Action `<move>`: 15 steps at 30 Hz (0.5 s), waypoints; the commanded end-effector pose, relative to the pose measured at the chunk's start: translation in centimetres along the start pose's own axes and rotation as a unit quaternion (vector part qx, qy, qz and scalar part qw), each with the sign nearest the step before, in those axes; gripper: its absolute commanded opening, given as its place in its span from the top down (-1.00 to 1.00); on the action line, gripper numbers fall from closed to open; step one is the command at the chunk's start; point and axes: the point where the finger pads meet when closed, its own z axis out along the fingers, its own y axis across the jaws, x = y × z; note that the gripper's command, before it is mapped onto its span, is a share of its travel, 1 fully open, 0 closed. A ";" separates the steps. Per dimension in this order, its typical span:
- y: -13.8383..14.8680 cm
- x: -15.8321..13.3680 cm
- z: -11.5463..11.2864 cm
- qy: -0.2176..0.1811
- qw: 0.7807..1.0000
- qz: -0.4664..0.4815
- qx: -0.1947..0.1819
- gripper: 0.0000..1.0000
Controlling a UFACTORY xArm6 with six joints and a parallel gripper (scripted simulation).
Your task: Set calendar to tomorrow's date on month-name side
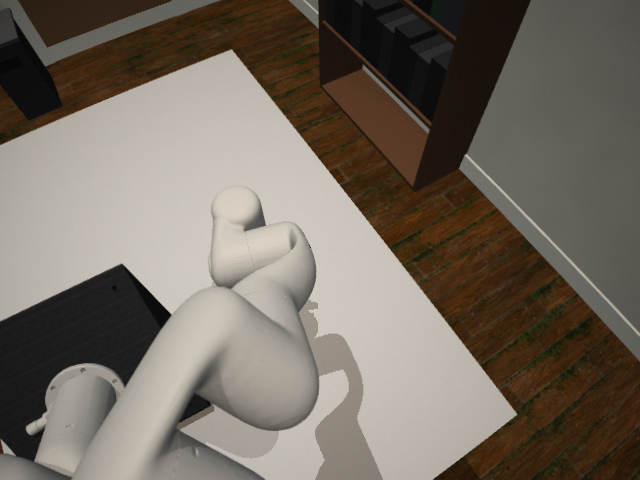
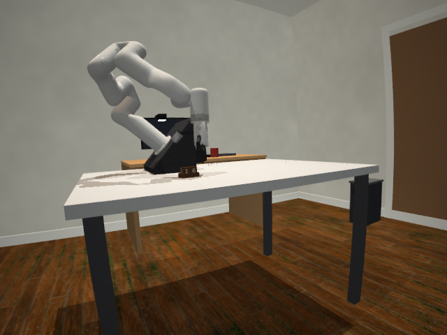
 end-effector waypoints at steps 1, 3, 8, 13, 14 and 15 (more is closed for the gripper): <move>-1.1 -1.0 -0.1 -0.001 1.000 0.000 0.001 -1.00; -1.2 -1.0 -0.1 -0.001 1.000 0.000 0.001 -1.00; -2.0 -1.7 -0.1 -0.001 1.000 0.000 0.001 -1.00; -3.2 -2.8 -0.1 -0.001 1.000 0.000 0.001 -1.00; -3.3 -2.8 -0.1 -0.001 1.000 0.000 0.001 -1.00; -3.3 -2.8 -0.1 -0.001 1.000 0.000 0.001 -1.00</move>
